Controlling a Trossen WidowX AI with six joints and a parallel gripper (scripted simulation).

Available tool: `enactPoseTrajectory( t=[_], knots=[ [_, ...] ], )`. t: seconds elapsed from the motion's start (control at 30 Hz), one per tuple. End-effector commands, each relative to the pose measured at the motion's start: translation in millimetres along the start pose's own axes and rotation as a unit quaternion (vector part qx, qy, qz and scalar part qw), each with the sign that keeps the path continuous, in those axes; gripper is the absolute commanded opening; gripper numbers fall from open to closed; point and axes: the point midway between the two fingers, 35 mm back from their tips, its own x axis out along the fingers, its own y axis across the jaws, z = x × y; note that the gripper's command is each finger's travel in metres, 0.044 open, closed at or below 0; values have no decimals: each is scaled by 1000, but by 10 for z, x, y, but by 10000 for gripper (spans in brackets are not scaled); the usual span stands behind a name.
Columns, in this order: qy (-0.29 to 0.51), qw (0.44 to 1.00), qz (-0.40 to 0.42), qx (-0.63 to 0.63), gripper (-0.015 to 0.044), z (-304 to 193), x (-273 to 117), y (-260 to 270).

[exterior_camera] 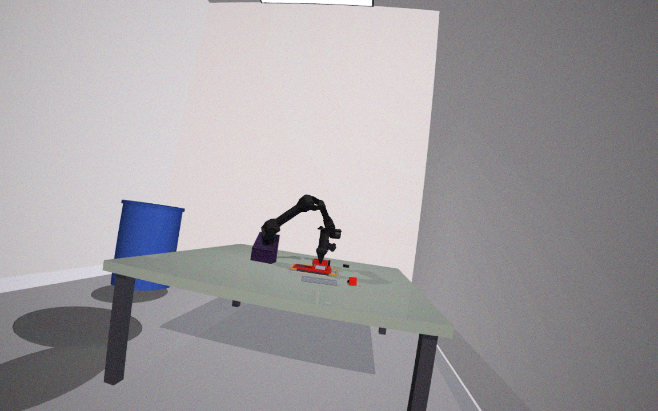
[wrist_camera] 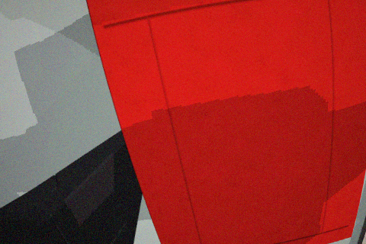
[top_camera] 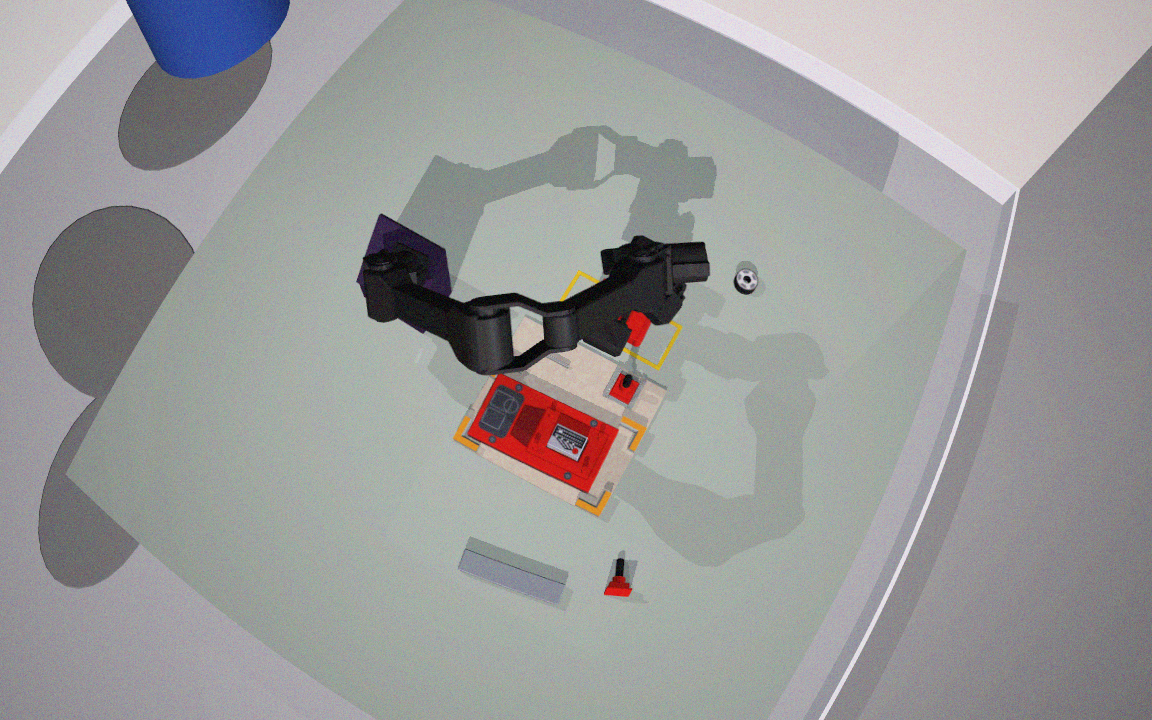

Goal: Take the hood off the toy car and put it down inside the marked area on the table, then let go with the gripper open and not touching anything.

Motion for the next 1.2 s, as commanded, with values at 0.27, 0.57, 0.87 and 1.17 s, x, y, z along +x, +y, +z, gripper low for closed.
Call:
enactPoseTrajectory(
  t=[0.27,0.57,0.87,1.17],
  knots=[
    [1,1000,-4,-4,0,-18,85,-9],
    [1,1000,-4,-4,0,-19,129,-10],
    [2,1000,-5,-4,0,-21,166,-12],
    [1,1000,-1,0,131,-7,144,-6]
  ],
)
